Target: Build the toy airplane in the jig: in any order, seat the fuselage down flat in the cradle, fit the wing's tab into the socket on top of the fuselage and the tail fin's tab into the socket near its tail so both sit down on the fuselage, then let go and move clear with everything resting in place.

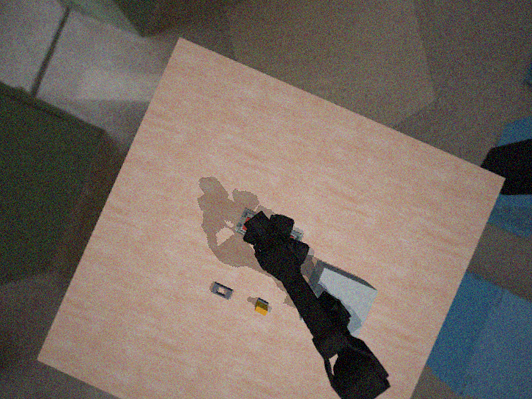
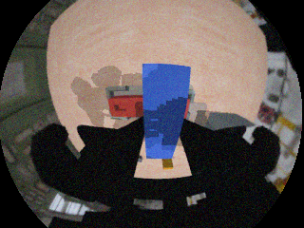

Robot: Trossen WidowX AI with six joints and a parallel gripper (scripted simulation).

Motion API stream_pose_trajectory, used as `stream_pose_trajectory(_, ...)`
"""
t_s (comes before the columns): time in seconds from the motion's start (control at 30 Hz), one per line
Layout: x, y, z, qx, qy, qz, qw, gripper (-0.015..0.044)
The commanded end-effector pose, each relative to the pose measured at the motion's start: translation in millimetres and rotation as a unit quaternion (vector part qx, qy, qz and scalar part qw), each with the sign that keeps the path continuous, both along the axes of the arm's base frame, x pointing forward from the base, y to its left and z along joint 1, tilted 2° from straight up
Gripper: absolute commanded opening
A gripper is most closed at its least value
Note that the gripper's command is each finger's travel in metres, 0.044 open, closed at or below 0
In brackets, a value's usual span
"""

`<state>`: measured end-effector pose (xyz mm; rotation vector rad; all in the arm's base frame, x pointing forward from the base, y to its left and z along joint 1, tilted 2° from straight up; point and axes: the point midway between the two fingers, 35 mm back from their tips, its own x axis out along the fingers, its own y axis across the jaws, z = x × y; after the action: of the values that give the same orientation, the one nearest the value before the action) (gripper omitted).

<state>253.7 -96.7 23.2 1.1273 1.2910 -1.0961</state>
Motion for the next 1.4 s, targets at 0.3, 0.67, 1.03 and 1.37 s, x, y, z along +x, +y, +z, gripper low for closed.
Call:
stream_pose_trajectory(0.3, 0, 0, -21, -0.002, 0.0, -0.002, 1.0, 0.0195)
stream_pose_trajectory(0.67, -1, 1, -26, 0.0, 0.001, 0.001, 1.0, 0.0168)
stream_pose_trajectory(1.03, -1, 1, -26, 0.0, 0.001, 0.001, 1.0, 0.0096)
stream_pose_trajectory(1.37, -1, 1, -26, 0.0, 0.001, 0.001, 1.0, 0.0358)
